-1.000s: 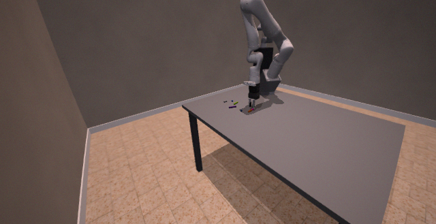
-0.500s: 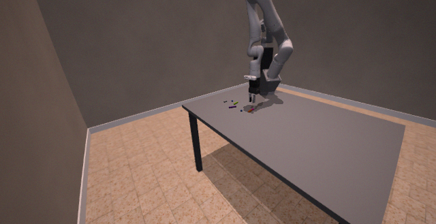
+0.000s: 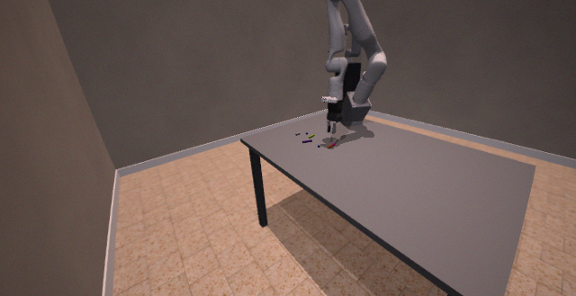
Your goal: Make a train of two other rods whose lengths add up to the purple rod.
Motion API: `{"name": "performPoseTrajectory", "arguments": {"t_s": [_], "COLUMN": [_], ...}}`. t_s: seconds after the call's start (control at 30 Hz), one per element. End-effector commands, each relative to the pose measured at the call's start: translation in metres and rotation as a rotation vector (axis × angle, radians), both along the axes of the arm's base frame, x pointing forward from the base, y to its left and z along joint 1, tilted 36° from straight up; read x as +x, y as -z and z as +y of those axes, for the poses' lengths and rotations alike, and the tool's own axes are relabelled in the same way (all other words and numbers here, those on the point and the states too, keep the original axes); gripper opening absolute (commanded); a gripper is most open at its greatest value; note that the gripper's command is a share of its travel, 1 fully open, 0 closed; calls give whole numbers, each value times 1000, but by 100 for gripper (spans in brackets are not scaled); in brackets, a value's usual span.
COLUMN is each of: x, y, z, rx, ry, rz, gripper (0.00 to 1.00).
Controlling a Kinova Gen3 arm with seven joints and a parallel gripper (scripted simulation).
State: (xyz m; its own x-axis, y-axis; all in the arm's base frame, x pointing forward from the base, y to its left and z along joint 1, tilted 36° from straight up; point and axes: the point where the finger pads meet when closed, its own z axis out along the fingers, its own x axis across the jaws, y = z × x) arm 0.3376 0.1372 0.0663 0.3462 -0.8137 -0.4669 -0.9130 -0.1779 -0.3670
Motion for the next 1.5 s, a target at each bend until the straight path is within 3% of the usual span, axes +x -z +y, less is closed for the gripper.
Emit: {"name": "performPoseTrajectory", "arguments": {"t_s": [0.0, 0.9, 1.47], "x": [1, 1, -3], "y": [0, -1, -13], "z": [-2, -3, -11], "rx": [0, 0, 0], "ry": [6, 6, 6], "rz": [0, 0, 0], "gripper": [100, 100, 100]}}
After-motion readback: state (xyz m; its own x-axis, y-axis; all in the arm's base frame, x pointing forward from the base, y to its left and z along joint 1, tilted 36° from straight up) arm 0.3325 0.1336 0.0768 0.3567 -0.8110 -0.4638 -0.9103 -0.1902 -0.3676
